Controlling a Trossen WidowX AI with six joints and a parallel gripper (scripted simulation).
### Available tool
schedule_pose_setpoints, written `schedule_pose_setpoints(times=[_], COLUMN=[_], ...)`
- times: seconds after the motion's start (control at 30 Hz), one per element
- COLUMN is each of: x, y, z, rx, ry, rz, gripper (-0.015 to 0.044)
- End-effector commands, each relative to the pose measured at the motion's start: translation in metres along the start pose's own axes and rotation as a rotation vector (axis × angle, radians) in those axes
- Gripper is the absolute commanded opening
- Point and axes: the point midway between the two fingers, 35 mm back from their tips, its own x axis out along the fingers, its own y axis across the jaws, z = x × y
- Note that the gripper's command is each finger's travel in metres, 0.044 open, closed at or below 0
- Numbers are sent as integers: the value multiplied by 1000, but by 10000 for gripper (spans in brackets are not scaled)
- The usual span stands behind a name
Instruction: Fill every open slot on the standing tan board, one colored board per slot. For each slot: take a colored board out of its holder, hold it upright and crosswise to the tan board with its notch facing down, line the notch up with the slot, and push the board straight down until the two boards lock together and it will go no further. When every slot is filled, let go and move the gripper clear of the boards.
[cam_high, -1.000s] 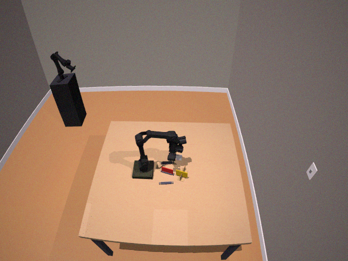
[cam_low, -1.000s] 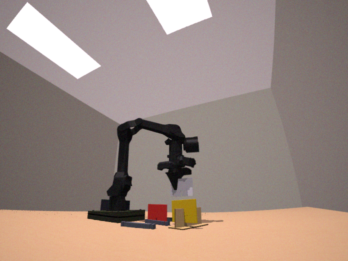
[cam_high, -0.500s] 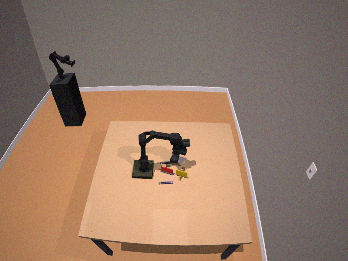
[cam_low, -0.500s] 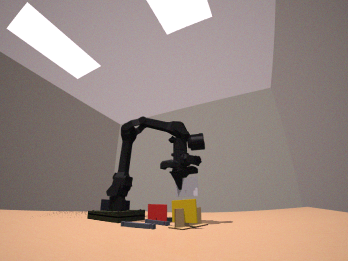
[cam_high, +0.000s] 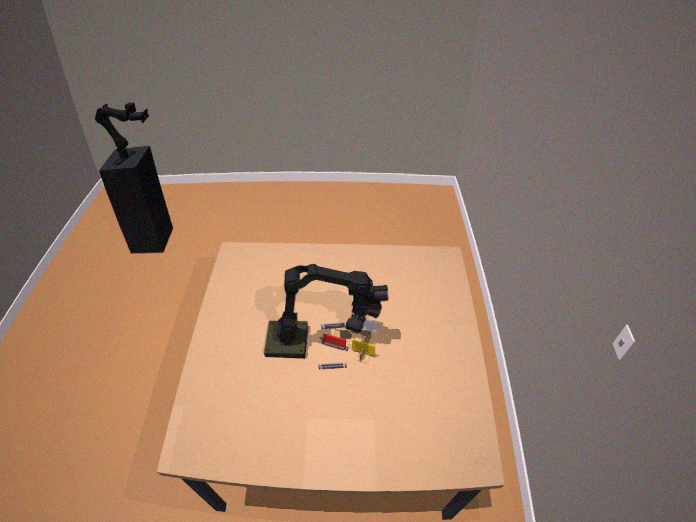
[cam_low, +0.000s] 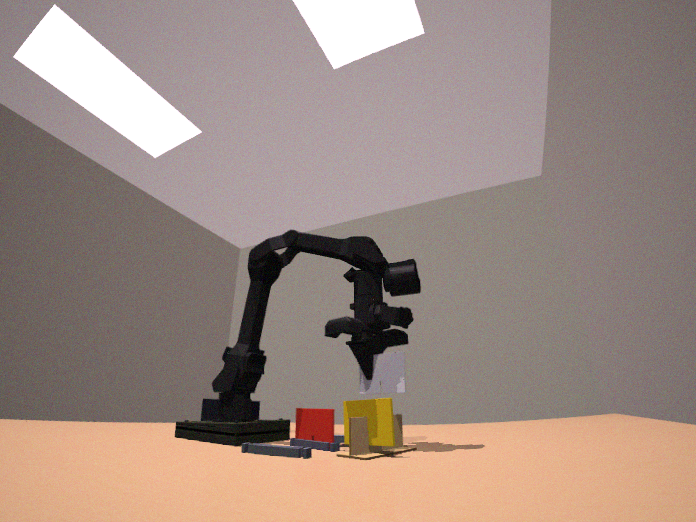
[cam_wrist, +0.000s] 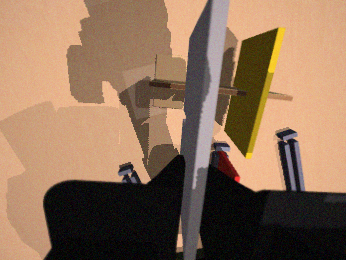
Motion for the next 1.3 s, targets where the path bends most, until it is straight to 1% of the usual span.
schedule_pose_setpoints(times=[0.0,0.2,0.53,1.27], x=[0,2,21,27], y=[-4,-8,-8,-8], z=[11,16,16,16], rx=[24,36,36,36], ry=[-4,-3,-3,-3], rz=[-3,-3,-4,-4], gripper=[0,0,0,0])
